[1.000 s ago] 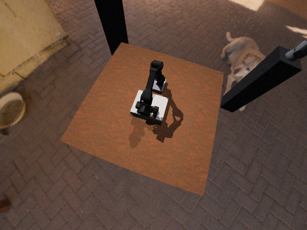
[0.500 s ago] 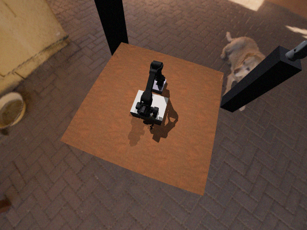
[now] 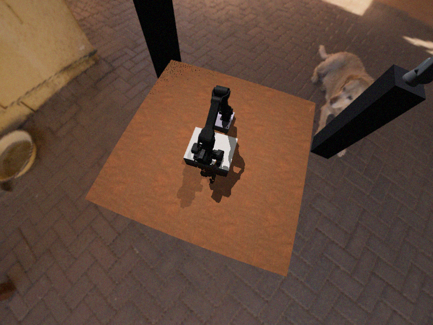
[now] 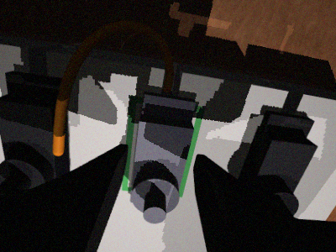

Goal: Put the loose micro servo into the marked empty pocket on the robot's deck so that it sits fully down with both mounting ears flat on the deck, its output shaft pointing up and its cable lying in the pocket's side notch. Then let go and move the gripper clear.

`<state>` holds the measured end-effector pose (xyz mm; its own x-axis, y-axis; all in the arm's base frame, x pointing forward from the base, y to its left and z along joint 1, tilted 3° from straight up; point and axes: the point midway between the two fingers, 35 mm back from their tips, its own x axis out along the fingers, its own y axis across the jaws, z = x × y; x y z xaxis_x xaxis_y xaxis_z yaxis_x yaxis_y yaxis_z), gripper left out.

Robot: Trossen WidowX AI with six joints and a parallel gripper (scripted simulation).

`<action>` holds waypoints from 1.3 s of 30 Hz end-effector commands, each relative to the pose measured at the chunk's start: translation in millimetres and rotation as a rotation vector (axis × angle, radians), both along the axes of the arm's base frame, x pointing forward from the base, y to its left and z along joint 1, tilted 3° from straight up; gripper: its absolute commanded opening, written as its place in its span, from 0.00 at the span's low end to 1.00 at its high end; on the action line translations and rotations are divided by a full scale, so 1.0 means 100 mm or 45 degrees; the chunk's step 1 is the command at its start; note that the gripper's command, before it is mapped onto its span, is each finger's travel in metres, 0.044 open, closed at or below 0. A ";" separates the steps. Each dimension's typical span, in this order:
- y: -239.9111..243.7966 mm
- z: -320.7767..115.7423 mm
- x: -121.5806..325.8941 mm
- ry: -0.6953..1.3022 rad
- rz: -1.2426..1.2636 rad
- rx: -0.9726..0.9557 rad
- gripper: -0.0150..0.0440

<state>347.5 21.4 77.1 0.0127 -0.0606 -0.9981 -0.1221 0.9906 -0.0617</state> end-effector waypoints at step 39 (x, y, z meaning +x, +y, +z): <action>-0.05 1.26 -1.08 -0.032 0.004 0.003 1.00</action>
